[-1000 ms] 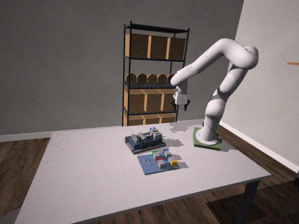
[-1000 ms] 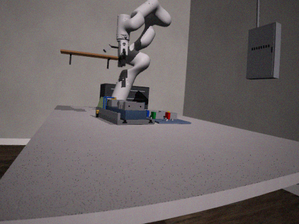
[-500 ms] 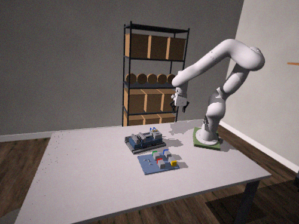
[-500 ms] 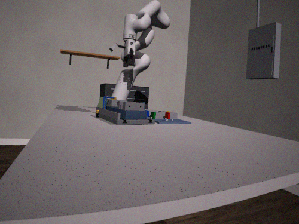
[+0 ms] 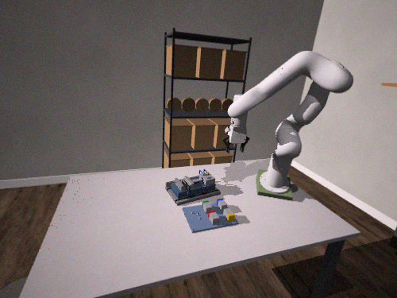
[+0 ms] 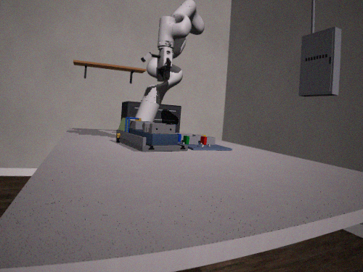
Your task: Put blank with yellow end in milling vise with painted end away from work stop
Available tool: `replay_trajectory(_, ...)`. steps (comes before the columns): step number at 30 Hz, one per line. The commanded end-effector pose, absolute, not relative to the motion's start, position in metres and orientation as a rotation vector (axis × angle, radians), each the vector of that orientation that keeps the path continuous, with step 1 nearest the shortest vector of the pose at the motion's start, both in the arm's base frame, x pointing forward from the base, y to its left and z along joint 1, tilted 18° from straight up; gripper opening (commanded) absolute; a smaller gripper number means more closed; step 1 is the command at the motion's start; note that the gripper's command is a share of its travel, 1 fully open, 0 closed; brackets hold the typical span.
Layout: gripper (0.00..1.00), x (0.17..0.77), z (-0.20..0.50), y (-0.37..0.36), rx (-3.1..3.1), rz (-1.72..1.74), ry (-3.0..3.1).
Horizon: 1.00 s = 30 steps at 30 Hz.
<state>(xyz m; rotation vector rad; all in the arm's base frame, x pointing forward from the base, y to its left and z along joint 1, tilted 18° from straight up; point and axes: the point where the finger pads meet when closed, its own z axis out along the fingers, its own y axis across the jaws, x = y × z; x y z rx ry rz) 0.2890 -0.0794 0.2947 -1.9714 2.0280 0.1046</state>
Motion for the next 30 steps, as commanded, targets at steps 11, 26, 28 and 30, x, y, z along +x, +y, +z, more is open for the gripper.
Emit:
replay_trajectory(11,1.00,0.325,0.311,-0.048,-1.972,0.102,2.029)
replay_trajectory(26,1.00,0.355,0.325,-0.020,-1.971,0.102,2.029)
replay_trajectory(28,1.00,0.358,0.327,-0.017,-1.971,0.102,2.029)
replay_trajectory(30,1.00,0.358,0.327,-0.017,-1.971,0.102,2.029)
